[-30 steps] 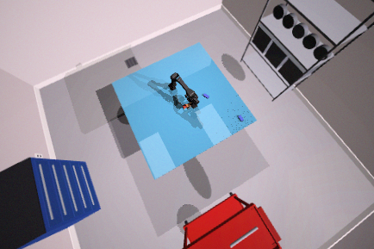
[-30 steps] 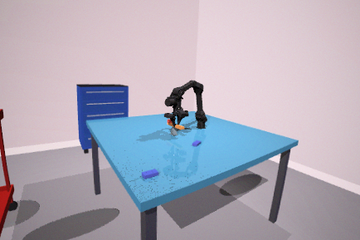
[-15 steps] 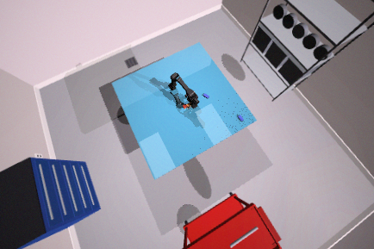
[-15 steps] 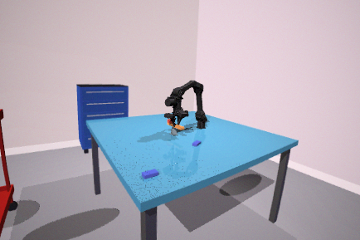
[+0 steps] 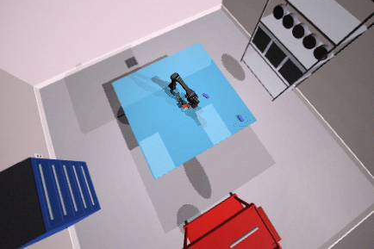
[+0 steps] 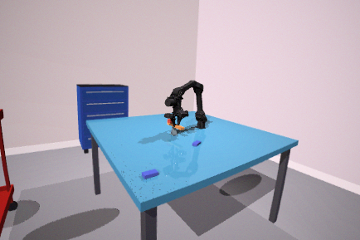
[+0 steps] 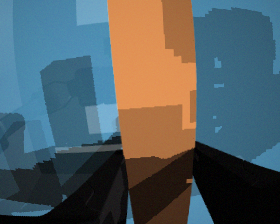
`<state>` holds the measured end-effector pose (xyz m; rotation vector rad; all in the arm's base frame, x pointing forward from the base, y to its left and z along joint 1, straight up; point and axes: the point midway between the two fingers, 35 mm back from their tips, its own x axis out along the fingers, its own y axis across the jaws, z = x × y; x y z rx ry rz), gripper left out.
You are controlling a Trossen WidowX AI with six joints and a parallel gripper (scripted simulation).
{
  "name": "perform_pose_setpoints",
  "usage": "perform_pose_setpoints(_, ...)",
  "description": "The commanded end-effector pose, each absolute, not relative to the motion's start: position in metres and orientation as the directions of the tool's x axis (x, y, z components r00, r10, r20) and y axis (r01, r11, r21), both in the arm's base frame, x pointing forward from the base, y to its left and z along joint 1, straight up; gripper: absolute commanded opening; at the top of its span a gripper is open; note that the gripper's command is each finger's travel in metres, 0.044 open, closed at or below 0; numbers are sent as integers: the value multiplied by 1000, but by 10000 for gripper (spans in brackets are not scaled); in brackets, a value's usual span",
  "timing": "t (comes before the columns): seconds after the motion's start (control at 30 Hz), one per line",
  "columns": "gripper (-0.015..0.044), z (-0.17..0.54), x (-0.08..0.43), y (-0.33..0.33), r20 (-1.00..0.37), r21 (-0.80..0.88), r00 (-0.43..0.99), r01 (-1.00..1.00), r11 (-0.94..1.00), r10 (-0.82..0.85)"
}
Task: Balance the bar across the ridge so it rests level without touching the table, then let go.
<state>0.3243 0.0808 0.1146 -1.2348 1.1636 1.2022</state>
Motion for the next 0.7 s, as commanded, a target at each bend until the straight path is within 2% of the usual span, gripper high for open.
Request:
perform_pose_setpoints(0.0,0,114,324,81,-999,-33,33,-999,-20,8)
perform_pose_setpoints(0.67,0,115,324,81,-999,-37,37,-999,-22,11)
